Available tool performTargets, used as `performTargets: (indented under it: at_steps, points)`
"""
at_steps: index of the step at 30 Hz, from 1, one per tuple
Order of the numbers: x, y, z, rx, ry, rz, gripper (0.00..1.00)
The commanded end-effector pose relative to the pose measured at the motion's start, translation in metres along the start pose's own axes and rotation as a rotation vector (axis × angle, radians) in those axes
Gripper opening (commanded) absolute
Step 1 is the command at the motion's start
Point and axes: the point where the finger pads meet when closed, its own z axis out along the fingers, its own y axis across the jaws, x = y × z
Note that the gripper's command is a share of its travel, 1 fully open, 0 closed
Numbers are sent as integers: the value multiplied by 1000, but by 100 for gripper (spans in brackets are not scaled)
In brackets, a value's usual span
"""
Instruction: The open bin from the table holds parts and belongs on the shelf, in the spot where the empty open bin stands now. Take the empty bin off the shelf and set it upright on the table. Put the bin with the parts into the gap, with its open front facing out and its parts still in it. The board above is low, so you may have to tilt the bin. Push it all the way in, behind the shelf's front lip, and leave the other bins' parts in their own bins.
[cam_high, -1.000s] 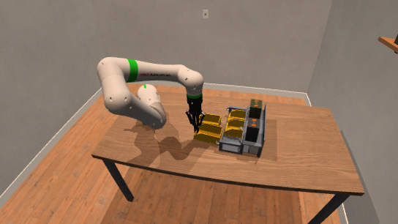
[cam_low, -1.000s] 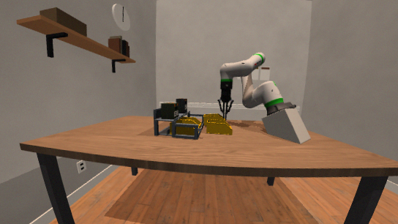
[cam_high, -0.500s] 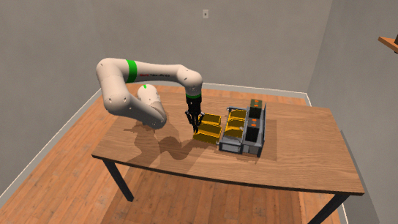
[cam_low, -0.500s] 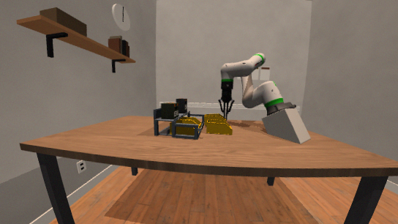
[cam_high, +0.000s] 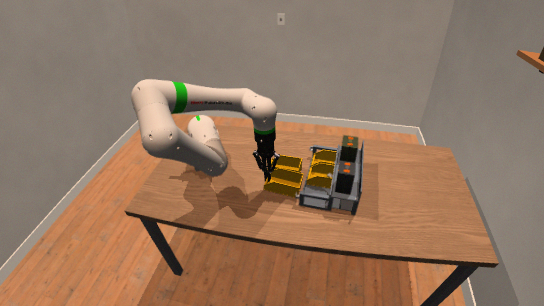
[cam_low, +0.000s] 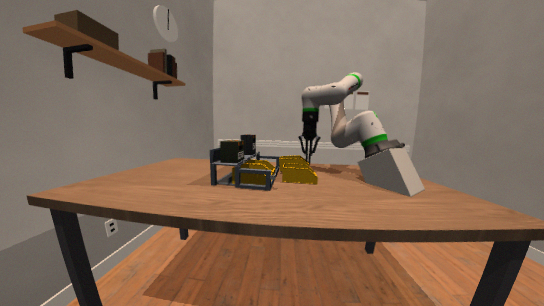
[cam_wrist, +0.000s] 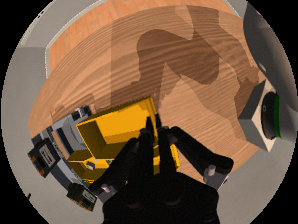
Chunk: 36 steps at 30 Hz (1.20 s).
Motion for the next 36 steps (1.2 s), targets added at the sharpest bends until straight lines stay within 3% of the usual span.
performTargets:
  at_steps: [1, 36]
  points:
    - [0, -1, 0, 1, 0, 0, 10]
    - [0, -1, 29, 1, 0, 0, 10]
